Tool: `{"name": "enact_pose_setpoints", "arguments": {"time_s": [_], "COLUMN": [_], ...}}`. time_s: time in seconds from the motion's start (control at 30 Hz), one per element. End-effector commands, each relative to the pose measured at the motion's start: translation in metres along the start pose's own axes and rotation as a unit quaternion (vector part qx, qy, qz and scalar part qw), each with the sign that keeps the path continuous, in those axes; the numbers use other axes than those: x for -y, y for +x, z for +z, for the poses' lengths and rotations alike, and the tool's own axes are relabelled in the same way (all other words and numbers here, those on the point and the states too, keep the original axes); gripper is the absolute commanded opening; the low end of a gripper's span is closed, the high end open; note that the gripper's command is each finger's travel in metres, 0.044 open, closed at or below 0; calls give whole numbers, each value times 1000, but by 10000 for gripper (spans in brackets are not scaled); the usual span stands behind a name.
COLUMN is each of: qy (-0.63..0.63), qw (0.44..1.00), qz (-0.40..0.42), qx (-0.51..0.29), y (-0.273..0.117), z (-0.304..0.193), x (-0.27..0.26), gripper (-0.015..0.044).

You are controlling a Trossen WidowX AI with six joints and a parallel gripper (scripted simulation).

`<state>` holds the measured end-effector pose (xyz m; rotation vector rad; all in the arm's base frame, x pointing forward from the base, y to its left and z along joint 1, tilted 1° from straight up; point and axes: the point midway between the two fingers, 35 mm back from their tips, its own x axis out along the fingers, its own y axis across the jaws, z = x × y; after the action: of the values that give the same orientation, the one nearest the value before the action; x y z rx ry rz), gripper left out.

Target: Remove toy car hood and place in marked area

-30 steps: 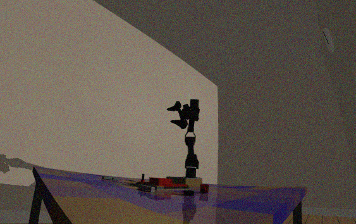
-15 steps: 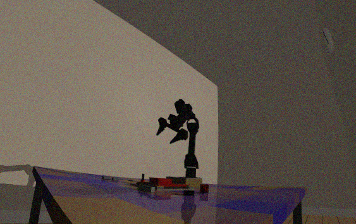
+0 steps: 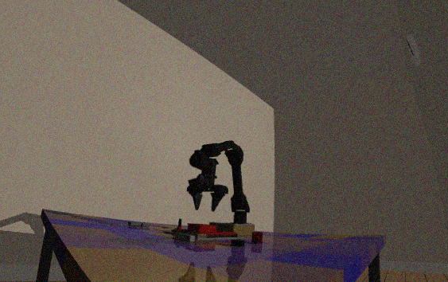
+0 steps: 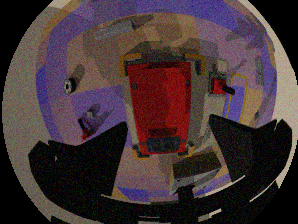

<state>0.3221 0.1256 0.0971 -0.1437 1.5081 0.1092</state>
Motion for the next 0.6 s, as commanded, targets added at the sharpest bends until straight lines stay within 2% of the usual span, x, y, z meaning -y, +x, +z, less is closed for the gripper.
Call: {"name": "enact_pose_setpoints", "arguments": {"time_s": [0.0,0.57], "qy": [14,14], "qw": [1000,1000], "qz": [10,10], "qx": [-4,-4], "y": [1,12], "z": [4,5], "x": [-2,-2], "gripper": [440,440]}}
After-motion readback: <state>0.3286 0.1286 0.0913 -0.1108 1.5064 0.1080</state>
